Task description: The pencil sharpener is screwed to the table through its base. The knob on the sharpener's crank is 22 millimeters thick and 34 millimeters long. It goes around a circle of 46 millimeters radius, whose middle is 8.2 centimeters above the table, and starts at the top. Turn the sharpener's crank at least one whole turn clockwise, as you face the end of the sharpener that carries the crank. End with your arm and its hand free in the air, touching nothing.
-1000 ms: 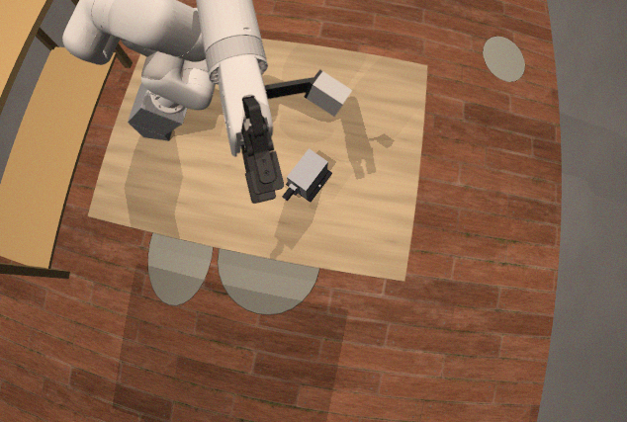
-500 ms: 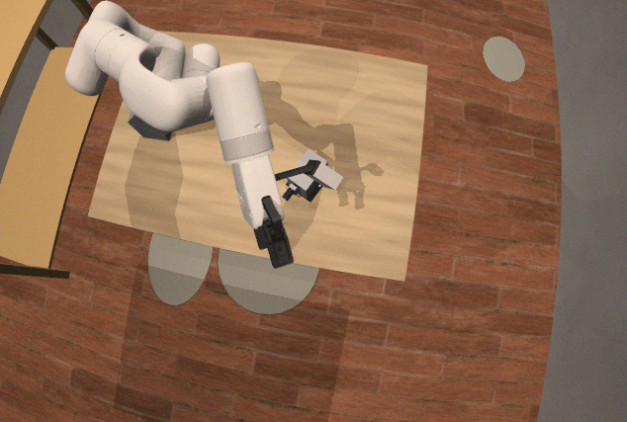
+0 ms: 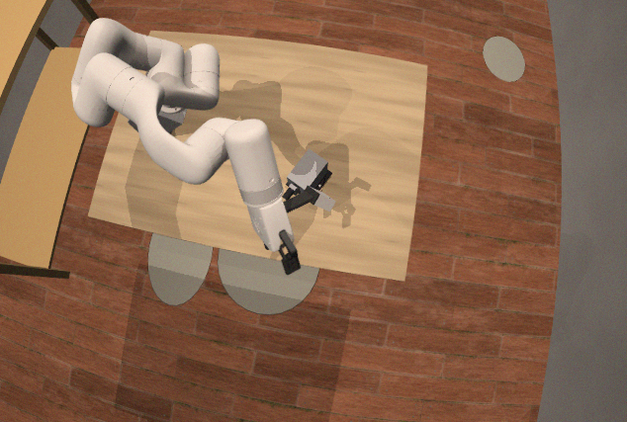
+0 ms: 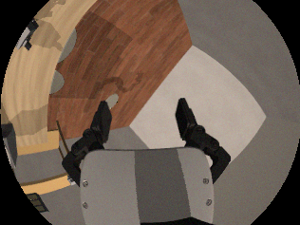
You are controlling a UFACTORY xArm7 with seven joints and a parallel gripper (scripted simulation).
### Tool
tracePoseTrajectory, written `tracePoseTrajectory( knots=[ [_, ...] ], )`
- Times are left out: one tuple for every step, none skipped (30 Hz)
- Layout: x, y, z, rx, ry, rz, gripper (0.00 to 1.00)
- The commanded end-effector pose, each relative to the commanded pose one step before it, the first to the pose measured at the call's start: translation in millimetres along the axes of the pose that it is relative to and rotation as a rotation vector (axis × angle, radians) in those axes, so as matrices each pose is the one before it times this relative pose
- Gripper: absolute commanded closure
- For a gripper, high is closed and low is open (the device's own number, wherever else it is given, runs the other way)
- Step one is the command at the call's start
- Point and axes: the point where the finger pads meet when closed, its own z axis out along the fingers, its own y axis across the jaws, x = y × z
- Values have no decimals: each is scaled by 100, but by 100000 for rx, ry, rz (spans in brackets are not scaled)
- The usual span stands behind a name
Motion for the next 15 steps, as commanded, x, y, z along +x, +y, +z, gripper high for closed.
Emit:
tracePoseTrajectory(
  knots=[
    [1359,-3263,2476,7537,3264,-3010,0],
    [471,-998,745,2362,1065,-975,0],
    [485,-992,744,2359,1089,-992,0],
    [500,-987,744,2358,1115,-1011,0],
    [514,-981,744,2357,1140,-1029,0],
    [0,0,0,0,0,0,0],
    [0,0,0,0,0,0,0],
    [1491,-2740,1984,6513,3282,-2945,0],
    [270,-457,359,1125,587,-525,0],
    [275,-459,361,1132,596,-533,0],
    [503,-827,646,2041,1089,-972,0],
    [672,-1077,839,2662,1449,-1292,0],
    [650,-1007,791,2507,1394,-1241,0],
    [600,-903,716,2264,1283,-1142,0],
    [611,-895,714,2256,1302,-1158,0]
  ],
)
